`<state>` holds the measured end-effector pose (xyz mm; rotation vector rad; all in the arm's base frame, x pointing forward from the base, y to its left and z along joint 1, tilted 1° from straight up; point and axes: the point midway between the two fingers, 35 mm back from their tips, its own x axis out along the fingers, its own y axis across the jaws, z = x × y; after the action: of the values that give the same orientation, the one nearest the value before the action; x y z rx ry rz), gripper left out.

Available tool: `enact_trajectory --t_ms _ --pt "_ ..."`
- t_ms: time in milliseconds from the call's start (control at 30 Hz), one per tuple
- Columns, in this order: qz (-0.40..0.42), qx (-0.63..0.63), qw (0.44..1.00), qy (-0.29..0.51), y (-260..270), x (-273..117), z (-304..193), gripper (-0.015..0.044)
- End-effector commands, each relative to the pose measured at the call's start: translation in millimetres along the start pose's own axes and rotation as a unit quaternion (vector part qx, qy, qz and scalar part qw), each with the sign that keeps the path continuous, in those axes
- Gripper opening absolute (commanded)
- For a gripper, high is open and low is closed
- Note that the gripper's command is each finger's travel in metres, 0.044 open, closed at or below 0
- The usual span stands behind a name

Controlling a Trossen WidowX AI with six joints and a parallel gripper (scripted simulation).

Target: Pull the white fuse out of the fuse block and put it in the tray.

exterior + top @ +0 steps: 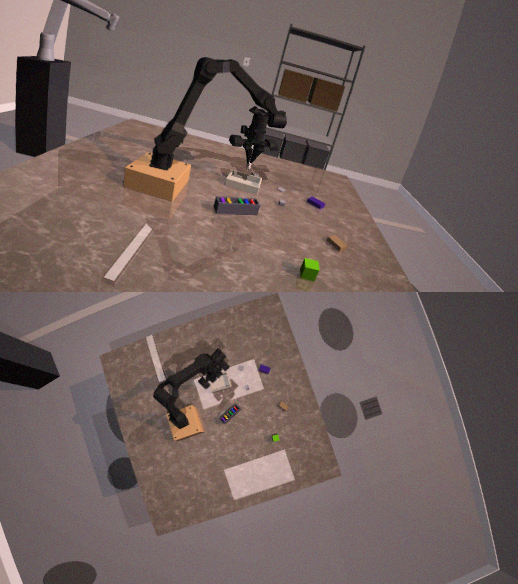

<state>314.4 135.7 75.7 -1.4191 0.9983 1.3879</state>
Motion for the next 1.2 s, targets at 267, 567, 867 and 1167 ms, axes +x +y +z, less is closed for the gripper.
enact_trajectory --t_ms 267,567,867,1167 --pt "0.006 0.002 1.0 0.003 0.5 22.6 0.7 0.0" --pt "0.006 0.002 1.0 0.003 1.1 37.1 0.6 0.0" --pt "0.006 0.002 1.0 0.003 1.4 40.9 0.5 0.0" --pt "0.002 0.0 1.0 0.0 0.7 37.5 1.2 0.021"
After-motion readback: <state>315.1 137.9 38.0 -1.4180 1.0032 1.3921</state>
